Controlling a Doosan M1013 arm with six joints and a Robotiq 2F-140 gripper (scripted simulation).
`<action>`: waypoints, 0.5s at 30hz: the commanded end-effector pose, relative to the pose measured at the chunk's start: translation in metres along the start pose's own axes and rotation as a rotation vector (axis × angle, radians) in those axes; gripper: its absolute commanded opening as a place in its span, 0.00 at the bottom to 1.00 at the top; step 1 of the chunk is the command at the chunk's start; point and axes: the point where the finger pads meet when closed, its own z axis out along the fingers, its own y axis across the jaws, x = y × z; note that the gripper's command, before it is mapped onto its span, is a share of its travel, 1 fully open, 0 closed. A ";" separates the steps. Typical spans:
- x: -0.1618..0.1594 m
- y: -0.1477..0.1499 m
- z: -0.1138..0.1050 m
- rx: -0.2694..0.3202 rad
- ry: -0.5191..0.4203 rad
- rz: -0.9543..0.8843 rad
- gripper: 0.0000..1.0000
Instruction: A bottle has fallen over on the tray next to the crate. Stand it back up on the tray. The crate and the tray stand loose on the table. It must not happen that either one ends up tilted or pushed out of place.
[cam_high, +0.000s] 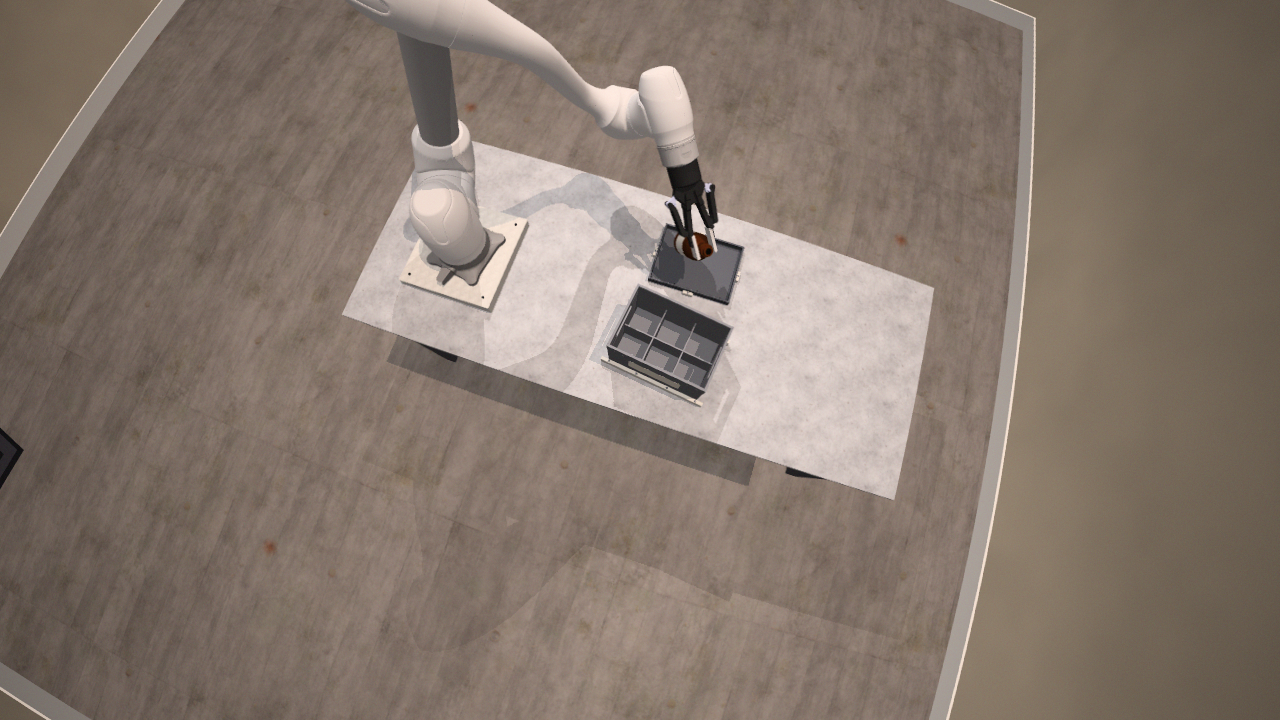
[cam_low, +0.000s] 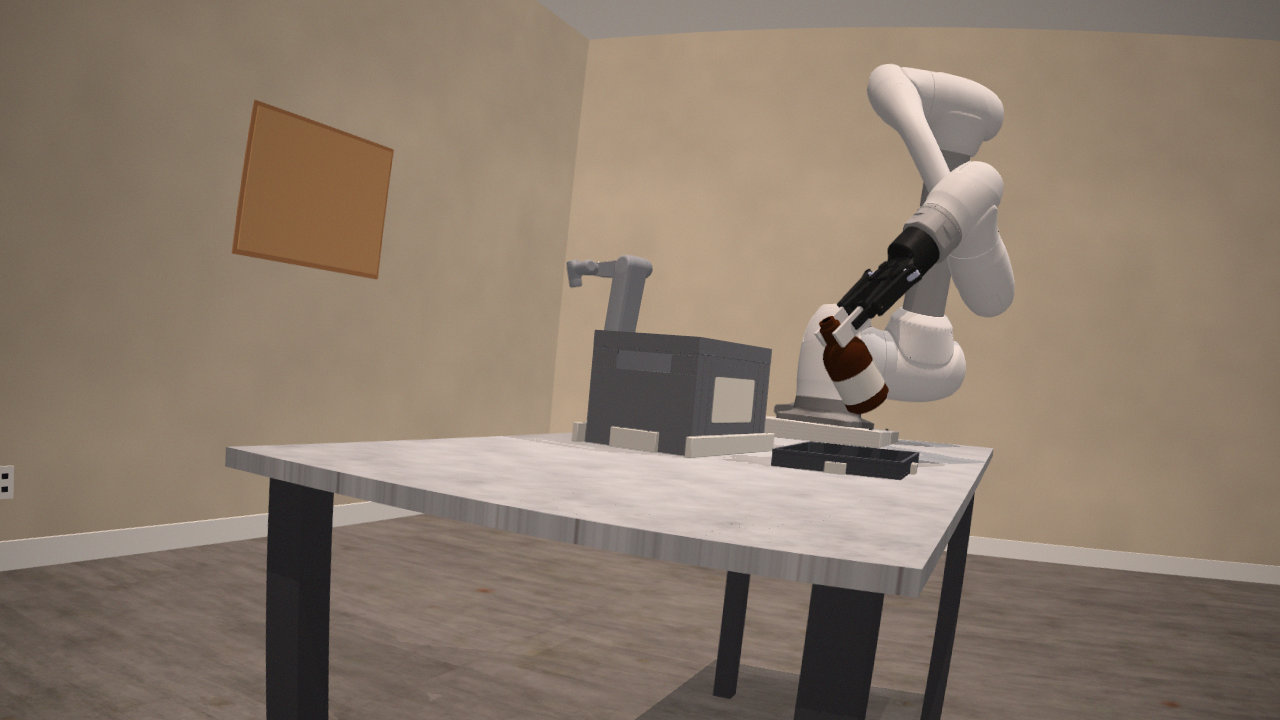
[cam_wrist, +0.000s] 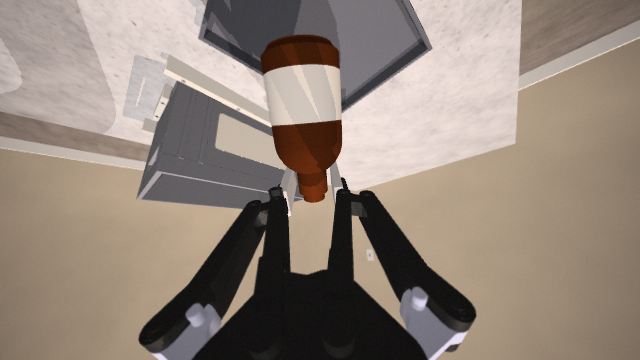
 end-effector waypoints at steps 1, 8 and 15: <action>0.002 -0.004 0.002 0.008 -0.019 -0.006 0.10; 0.003 -0.003 0.002 0.005 -0.065 -0.006 0.10; 0.003 -0.002 0.001 0.001 -0.091 -0.005 0.10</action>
